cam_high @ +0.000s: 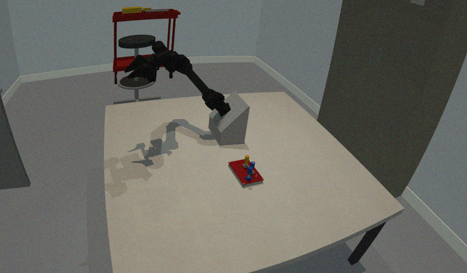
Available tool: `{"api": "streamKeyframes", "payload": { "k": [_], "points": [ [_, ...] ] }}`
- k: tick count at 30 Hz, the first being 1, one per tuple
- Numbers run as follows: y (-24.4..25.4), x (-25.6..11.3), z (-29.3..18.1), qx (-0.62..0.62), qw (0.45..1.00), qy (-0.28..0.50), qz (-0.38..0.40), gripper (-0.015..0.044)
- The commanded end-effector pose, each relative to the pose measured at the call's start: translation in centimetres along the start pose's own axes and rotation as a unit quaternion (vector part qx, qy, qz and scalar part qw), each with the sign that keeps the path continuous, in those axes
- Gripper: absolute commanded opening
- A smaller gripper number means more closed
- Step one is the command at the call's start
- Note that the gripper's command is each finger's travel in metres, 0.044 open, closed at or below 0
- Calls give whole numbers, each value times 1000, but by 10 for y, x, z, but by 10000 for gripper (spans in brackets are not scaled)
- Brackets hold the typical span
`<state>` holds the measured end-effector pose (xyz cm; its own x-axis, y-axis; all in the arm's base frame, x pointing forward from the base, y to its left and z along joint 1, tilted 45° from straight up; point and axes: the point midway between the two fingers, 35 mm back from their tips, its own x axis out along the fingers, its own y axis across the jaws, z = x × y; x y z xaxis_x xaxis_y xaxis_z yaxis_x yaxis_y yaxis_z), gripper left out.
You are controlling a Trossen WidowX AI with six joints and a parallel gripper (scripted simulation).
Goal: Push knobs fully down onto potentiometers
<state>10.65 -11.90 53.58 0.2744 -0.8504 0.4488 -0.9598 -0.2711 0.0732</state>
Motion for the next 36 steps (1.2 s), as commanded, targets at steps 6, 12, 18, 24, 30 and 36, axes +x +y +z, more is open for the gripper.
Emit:
{"api": "streamKeyframes", "payload": {
  "k": [6,12,18,24,30,36],
  "points": [
    [-29,1,2,-71,997,0,-32,243],
    [-69,-1,3,-151,985,11,-78,85],
    [-108,-6,7,-228,965,25,-124,0],
    [-146,-14,17,-316,933,35,-167,0],
    [-174,-20,32,-396,897,51,-191,0],
    [-196,-31,40,-455,861,74,-215,0]
  ]
}}
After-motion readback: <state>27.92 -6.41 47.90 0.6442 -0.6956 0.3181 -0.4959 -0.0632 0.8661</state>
